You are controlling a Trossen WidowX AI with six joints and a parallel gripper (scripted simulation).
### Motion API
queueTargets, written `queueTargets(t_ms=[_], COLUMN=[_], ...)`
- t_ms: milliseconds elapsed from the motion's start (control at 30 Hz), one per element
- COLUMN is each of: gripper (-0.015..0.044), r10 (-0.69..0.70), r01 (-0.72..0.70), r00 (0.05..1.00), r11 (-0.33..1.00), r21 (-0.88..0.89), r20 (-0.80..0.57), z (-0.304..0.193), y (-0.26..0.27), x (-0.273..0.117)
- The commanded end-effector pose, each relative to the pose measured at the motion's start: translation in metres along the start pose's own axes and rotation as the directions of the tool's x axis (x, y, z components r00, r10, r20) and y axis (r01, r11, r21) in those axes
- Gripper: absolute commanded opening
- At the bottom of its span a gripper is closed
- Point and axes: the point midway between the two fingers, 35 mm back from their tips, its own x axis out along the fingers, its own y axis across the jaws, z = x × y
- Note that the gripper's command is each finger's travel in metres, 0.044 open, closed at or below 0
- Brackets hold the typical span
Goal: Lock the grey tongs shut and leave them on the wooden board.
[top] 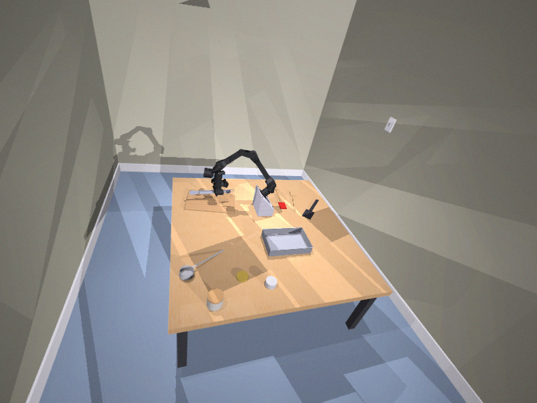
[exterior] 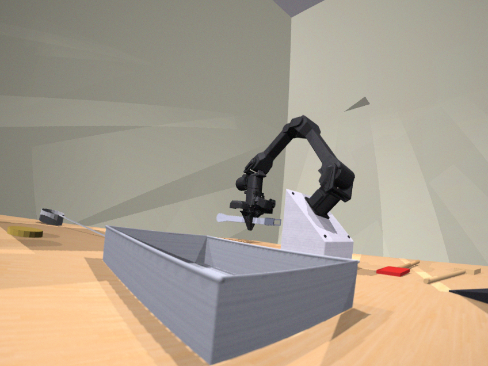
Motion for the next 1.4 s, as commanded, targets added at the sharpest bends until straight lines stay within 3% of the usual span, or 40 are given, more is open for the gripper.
queueTargets(t_ms=[0, 433, 1167, 1367], gripper=[-0.015, -0.015, 0.0427, 0.044], r10=[0.004, 0.004, -0.001, -0.001], r01=[-0.004, -0.004, 0.001, 0.001], r00=[1.0, 1.0, 1.0, 1.0], r11=[1.0, 1.0, 1.0, 1.0], r21=[-0.007, -0.007, -0.001, -0.001], r20=[0.007, 0.008, 0.004, 0.005], z=[0.002, 0.004, 0.003, 0.011], y=[0.0, -0.001, -0.001, -0.003], x=[0.009, 0.023, 0.02, 0.01])
